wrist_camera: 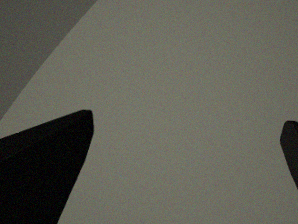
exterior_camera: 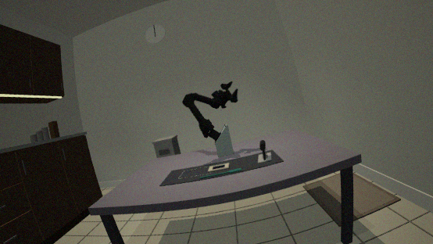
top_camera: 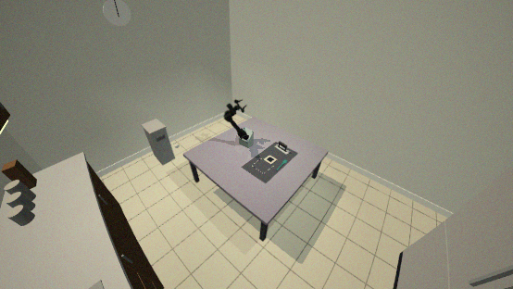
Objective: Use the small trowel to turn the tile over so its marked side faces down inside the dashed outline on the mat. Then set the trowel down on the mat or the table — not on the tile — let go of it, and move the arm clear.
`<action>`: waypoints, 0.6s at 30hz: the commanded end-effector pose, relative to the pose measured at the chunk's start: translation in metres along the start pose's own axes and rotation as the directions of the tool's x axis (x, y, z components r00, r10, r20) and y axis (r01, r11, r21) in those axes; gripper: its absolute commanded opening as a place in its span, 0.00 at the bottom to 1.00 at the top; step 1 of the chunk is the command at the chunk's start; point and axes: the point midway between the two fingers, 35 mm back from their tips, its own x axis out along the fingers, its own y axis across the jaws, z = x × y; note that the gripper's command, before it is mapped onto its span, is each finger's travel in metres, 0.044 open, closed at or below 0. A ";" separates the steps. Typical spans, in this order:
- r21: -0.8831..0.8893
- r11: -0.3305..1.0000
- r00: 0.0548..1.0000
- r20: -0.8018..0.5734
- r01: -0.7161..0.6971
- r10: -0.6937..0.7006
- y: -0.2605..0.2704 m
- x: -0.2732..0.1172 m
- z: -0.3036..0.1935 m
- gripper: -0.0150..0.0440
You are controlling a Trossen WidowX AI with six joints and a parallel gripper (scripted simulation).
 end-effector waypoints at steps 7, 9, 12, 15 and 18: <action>0.000 1.000 1.000 0.000 0.000 0.000 0.000 0.000 0.000 0.62; 0.000 1.000 1.000 0.000 0.000 0.000 0.000 0.000 0.000 0.53; 0.000 1.000 1.000 0.000 0.000 0.000 0.000 0.000 0.000 0.42; 0.000 1.000 1.000 0.000 0.000 0.000 0.000 0.000 0.000 0.42; 0.000 1.000 1.000 0.000 0.000 0.000 0.000 0.000 0.000 0.42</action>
